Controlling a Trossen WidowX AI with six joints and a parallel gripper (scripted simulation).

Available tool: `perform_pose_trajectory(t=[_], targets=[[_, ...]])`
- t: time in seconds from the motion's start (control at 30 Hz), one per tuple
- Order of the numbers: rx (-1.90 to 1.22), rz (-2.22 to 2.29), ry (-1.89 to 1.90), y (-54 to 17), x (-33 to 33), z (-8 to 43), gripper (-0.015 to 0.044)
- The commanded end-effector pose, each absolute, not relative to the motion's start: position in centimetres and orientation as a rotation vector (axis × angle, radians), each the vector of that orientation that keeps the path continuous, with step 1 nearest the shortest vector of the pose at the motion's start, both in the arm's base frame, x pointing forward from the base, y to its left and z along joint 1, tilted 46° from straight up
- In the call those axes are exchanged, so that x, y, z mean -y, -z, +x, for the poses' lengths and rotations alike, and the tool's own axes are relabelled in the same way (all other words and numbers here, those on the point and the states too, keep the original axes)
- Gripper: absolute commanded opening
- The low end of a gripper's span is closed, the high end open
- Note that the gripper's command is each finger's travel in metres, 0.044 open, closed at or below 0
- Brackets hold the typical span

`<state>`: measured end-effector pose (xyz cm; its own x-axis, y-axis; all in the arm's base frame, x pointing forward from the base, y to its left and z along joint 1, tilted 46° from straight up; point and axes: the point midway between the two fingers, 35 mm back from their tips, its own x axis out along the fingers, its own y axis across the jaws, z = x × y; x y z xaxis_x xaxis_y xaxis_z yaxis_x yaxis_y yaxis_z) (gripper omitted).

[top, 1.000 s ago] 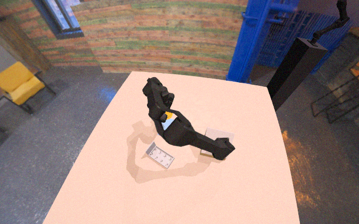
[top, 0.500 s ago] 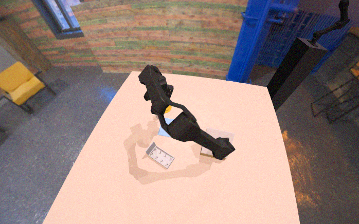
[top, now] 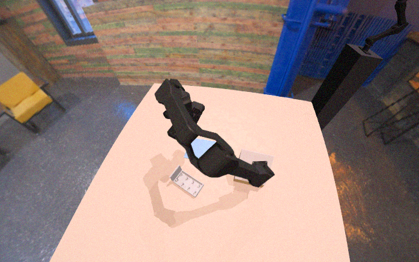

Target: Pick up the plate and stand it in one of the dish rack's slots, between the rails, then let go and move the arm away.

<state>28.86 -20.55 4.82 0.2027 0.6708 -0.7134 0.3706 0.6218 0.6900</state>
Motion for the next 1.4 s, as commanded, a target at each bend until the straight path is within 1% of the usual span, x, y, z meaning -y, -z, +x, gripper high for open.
perform_pose_trajectory(t=[0.0,0.7,1.37], targets=[[-1.435,1.061,-0.171,-6.4,19.3,28.6,0.0],[-1.52,1.633,0.386,-13.5,11.9,26.2,0.0],[-1.462,2.147,0.981,-17.3,4.7,21.8,0.0]])
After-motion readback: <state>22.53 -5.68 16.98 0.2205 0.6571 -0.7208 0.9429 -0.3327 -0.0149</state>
